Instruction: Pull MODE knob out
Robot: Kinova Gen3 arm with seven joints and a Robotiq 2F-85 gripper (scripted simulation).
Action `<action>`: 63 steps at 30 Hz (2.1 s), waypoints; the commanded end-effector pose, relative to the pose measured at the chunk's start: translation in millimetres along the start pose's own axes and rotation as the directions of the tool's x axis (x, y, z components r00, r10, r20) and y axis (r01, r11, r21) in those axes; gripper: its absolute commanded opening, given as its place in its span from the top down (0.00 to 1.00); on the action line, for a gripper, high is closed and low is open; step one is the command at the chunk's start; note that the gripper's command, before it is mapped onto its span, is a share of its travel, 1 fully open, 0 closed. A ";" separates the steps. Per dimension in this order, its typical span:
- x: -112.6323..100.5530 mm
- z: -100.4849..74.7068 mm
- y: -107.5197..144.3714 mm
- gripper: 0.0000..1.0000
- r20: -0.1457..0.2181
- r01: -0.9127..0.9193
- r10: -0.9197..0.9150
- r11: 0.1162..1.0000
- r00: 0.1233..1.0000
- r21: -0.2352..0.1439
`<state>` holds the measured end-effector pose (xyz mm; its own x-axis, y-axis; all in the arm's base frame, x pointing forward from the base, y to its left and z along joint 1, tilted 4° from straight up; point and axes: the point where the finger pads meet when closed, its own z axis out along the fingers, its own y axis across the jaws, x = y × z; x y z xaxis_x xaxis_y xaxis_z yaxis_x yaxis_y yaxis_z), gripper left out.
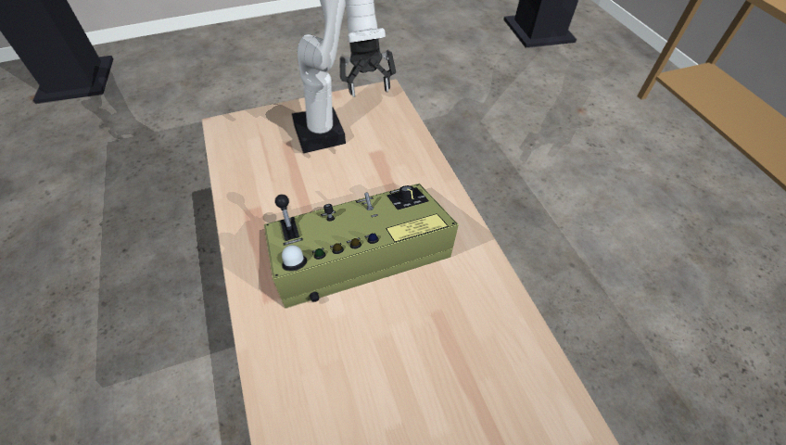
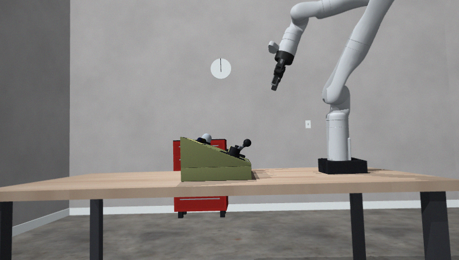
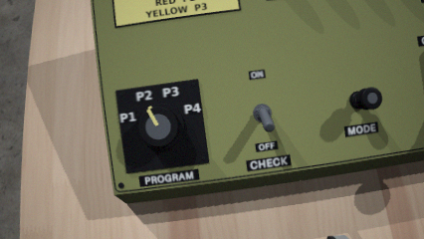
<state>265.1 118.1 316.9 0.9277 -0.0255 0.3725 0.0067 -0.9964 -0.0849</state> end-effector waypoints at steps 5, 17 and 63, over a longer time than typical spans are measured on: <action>3.4 -1.1 4.8 0.00 -0.003 0.001 -0.001 1.000 1.000 0.003; 38.4 -7.4 98.1 0.00 -0.029 0.005 -0.004 1.000 1.000 0.028; 25.9 4.8 238.9 0.00 -0.001 0.001 -0.001 1.000 1.000 -0.004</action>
<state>292.3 -120.1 301.4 0.9278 -0.0244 0.3724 0.0064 -0.9967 -0.0814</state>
